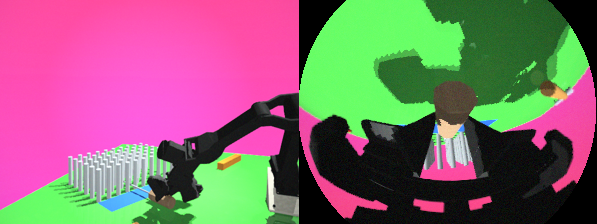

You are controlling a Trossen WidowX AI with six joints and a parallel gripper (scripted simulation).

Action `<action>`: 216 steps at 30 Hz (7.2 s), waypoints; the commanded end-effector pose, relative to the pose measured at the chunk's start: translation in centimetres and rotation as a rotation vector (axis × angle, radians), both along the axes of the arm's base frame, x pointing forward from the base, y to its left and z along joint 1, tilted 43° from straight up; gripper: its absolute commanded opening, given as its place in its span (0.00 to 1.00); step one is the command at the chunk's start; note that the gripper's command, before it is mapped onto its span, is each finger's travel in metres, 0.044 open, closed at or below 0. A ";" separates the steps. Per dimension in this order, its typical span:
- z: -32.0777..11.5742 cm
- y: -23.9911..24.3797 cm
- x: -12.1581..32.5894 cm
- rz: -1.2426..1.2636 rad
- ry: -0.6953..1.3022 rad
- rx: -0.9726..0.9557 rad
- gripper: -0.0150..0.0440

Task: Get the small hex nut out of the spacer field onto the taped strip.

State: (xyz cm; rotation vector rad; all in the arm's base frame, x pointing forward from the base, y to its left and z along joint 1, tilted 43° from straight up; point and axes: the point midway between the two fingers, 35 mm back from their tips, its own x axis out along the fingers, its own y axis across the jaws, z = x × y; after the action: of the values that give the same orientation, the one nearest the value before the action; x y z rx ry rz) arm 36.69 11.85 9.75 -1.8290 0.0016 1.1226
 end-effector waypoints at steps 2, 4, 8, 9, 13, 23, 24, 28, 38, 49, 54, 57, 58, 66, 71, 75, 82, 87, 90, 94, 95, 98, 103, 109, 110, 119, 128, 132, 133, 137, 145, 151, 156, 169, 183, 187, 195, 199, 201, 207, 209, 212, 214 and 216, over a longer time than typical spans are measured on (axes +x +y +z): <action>0.1 0.0 -0.3 -0.007 0.002 -0.002 0.25; 0.1 0.1 -0.4 -0.007 0.002 -0.002 0.25; 0.2 0.1 -0.7 -0.007 0.002 -0.002 0.25; 0.2 0.2 -0.7 -0.007 0.002 -0.002 0.25; 0.3 0.3 -1.0 -0.007 0.002 -0.002 0.25; 0.4 0.5 -1.6 -0.007 0.002 -0.002 0.25; 0.5 0.5 -1.6 -0.007 0.002 -0.002 0.25; 0.5 0.6 -1.8 -0.007 0.002 -0.002 0.25; 0.7 0.8 -2.4 -0.007 0.003 -0.002 0.25; 0.9 1.1 -3.0 -0.007 0.003 -0.001 0.25; 1.0 1.2 -3.3 -0.007 0.003 -0.001 0.25; 1.1 1.3 -3.5 -0.007 0.003 -0.001 0.25; 1.1 1.3 -3.5 -0.007 0.003 -0.001 0.25; 1.2 1.5 -4.0 -0.007 0.003 -0.001 0.25; 1.3 1.6 -4.3 -0.007 0.003 -0.001 0.25; 1.4 1.7 -4.5 -0.007 0.004 -0.001 0.25; 1.5 1.8 -4.9 -0.007 0.004 -0.001 0.25; 1.6 2.0 -5.2 -0.007 0.004 -0.001 0.25; 1.7 2.0 -5.3 -0.007 0.004 -0.001 0.25; 1.7 2.1 -5.6 -0.007 0.004 -0.001 0.25; 1.7 2.1 -5.6 -0.007 0.004 -0.001 0.25; 1.8 2.2 -5.8 -0.007 0.004 -0.001 0.25; 1.9 2.3 -6.1 -0.007 0.004 -0.001 0.25; 2.0 2.5 -6.4 -0.007 0.004 -0.001 0.25; 2.0 2.5 -6.5 -0.007 0.004 -0.001 0.25; 2.2 2.6 -6.8 -0.007 0.005 0.000 0.25; 2.7 2.1 -6.7 -0.006 0.004 -0.001 0.25; 2.9 1.9 -6.6 -0.005 0.003 -0.001 0.25; 3.0 1.9 -6.6 -0.005 0.002 -0.001 0.25; 3.2 1.7 -6.5 -0.004 0.001 -0.001 0.25; 3.7 1.5 -6.8 -0.003 0.001 -0.002 0.25; 4.6 1.8 -8.7 -0.005 0.002 -0.001 0.25; 5.0 2.0 -10.4 -0.008 0.007 0.000 0.25; 8.2 -0.9 -9.5 -0.003 0.015 -0.015 0.25; 13.2 -5.4 -9.6 0.000 0.010 -0.014 0.25; 14.5 -6.6 -10.0 -0.003 0.005 -0.010 0.25; 11.3 -9.6 -7.3 -0.120 0.082 -0.050 0.25; 10.0 -12.2 -6.2 -0.200 0.124 -0.065 0.25; 9.4 -13.6 -5.7 -0.243 0.144 -0.069 0.25; 7.5 -17.6 -4.8 -0.367 0.203 -0.077 0.25; 6.7 -18.9 -4.6 -0.395 0.224 -0.084 0.25; 5.5 -21.0 -4.5 -0.442 0.260 -0.095 0.25; 4.6 -22.4 -4.5 -0.472 0.285 -0.101 0.25; 3.7 -23.8 -4.7 -0.501 0.309 -0.107 0.25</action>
State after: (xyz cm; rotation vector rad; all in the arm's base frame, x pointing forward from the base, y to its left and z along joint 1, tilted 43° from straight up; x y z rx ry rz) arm 32.03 -9.85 14.42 -1.6165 0.6159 1.0519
